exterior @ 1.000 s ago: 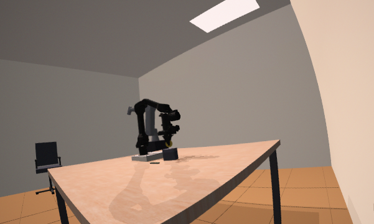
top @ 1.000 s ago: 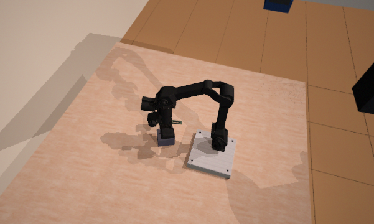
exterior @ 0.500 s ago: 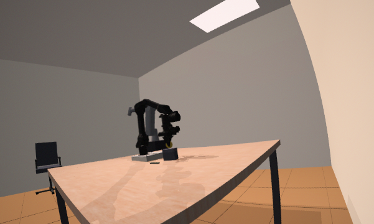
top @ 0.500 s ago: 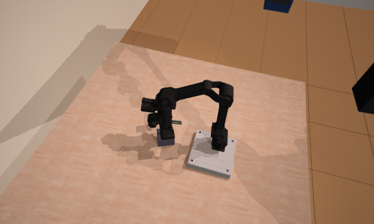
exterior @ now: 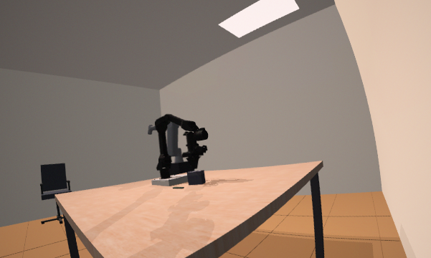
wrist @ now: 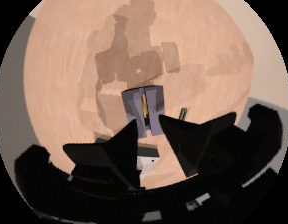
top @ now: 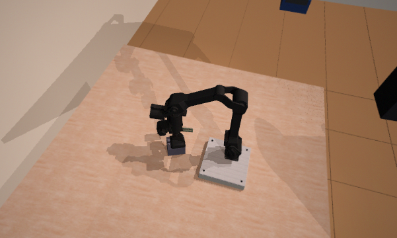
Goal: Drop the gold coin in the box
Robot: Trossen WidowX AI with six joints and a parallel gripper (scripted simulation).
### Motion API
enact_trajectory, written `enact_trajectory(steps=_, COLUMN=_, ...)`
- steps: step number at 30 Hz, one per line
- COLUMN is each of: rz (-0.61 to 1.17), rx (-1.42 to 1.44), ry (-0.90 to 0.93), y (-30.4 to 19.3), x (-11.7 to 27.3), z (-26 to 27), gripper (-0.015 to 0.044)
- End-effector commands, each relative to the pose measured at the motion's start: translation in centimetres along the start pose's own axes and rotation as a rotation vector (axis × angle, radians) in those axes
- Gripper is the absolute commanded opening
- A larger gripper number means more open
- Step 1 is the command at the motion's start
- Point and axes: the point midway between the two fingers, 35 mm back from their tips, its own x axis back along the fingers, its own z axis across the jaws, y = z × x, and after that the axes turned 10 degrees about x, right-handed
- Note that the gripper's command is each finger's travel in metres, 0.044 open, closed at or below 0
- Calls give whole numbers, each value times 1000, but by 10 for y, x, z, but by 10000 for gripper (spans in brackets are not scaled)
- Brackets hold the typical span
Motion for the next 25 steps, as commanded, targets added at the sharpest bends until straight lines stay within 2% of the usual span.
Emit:
enact_trajectory(steps=1, rz=0, rx=0, ry=0, y=0, x=0, z=0, gripper=161)
enact_trajectory(steps=10, rz=0, rx=0, ry=0, y=0, x=20, z=0, gripper=397)
enact_trajectory(steps=12, rz=1, rx=0, ry=1, y=-1, x=40, z=0, gripper=440)
enact_trajectory(steps=15, rz=1, rx=1, ry=2, y=-3, x=62, z=1, gripper=440)
enact_trajectory(steps=25, rz=1, rx=1, ry=2, y=-3, x=62, z=1, gripper=440)
